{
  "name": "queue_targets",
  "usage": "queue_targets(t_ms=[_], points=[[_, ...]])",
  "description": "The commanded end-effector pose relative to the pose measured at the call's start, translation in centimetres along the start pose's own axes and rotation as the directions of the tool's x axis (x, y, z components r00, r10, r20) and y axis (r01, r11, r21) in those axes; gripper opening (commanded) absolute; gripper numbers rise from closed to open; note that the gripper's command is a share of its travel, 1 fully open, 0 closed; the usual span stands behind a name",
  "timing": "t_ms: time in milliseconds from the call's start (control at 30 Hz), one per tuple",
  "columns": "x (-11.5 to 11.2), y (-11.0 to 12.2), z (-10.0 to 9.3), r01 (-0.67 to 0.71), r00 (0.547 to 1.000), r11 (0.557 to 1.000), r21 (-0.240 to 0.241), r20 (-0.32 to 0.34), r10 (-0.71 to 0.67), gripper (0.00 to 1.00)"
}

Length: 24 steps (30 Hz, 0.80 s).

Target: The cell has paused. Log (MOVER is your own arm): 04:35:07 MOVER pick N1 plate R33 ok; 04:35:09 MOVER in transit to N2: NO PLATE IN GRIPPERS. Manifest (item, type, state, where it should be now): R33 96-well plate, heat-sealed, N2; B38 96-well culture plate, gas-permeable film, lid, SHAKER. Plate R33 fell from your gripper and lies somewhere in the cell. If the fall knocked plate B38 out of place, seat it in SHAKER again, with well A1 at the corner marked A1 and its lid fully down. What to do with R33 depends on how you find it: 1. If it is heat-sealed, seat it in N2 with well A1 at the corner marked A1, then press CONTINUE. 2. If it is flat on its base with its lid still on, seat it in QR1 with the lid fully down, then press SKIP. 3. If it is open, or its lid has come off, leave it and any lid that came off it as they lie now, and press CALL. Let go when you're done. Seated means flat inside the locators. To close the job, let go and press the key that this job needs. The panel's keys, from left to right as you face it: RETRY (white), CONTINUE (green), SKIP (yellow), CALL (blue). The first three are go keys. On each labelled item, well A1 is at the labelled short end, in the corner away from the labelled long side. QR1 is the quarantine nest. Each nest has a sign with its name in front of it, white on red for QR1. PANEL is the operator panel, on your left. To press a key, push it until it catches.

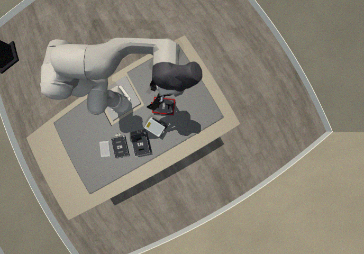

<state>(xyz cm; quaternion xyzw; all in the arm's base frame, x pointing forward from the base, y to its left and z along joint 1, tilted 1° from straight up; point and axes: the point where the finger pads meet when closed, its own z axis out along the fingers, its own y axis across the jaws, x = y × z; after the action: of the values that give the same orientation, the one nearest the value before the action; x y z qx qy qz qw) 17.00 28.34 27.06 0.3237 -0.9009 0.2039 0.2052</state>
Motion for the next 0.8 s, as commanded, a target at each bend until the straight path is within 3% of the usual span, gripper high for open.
queue_targets(t_ms=[0,400,467,767], points=[[-1.3,-1.0,-0.7,0.177,0.984,0.984,-0.029,0.017,-0.176,1.0],[-6.0,-8.2,-4.1,0.43,0.898,0.897,-0.101,0.146,-0.414,1.0],[-6.0,-8.2,-4.1,0.43,0.898,0.897,-0.101,0.146,-0.414,1.0],[-9.1,-16.5,-6.4,0.57,0.803,0.818,-0.081,0.268,-0.532,1.0]])
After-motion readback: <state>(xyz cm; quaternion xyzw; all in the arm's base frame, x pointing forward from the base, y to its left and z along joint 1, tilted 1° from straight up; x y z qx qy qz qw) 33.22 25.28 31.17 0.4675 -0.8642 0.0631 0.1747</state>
